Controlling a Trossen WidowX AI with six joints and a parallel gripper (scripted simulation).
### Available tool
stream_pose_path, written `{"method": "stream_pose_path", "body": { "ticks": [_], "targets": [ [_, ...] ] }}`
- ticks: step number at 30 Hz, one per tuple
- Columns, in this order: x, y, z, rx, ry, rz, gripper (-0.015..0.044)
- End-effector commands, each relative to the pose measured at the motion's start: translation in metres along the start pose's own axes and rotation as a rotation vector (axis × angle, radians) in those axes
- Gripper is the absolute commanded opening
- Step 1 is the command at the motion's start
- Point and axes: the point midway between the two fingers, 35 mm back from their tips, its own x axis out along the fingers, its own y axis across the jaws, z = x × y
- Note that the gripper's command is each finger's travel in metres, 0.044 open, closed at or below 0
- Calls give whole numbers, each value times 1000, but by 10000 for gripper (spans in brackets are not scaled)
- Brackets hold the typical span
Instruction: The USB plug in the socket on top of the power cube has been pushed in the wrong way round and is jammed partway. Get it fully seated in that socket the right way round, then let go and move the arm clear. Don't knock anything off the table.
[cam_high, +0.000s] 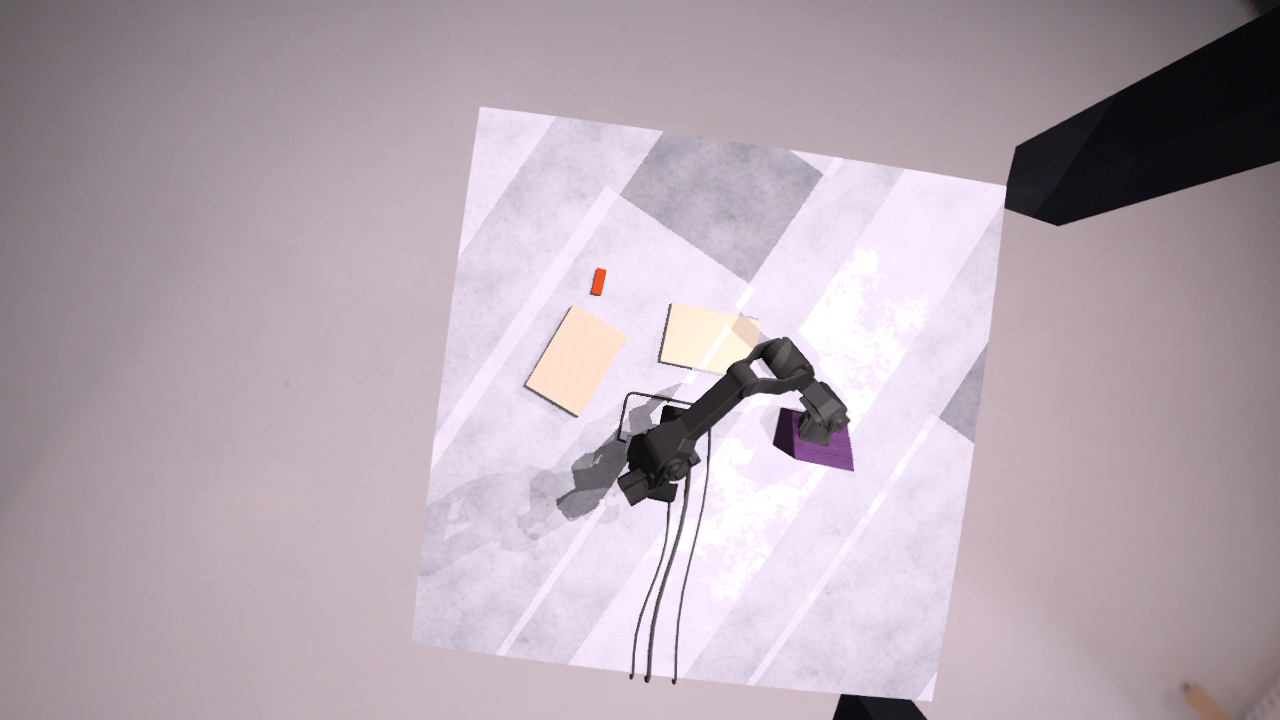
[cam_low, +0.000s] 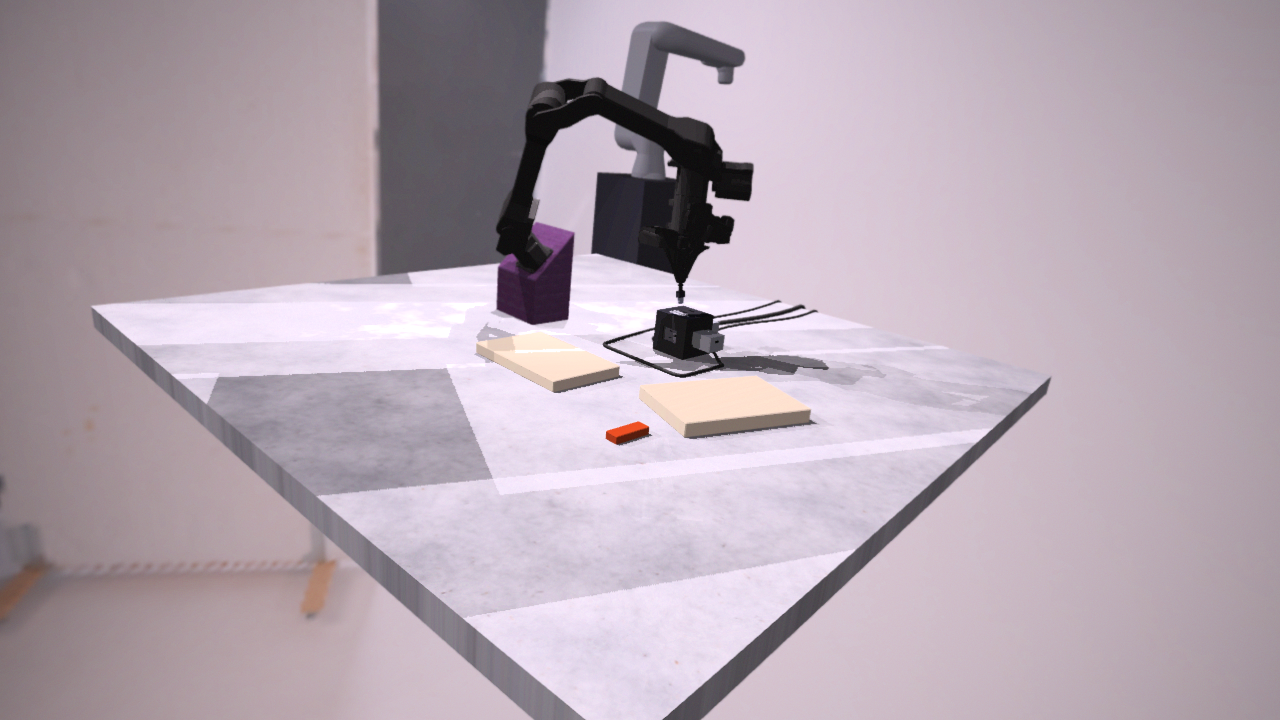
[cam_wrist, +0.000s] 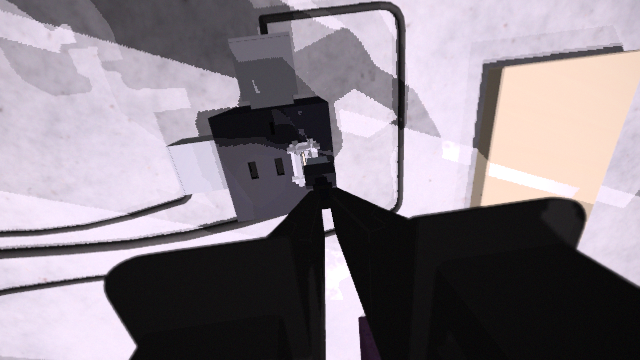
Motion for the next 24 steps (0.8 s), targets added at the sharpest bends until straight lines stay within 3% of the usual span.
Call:
{"method": "stream_pose_path", "body": {
  "ticks": [1, 24],
  "targets": [
    [0, 0, 0, 101, 0, 0, 0],
    [0, 0, 0, 703, 0, 0, 0]
  ]
}}
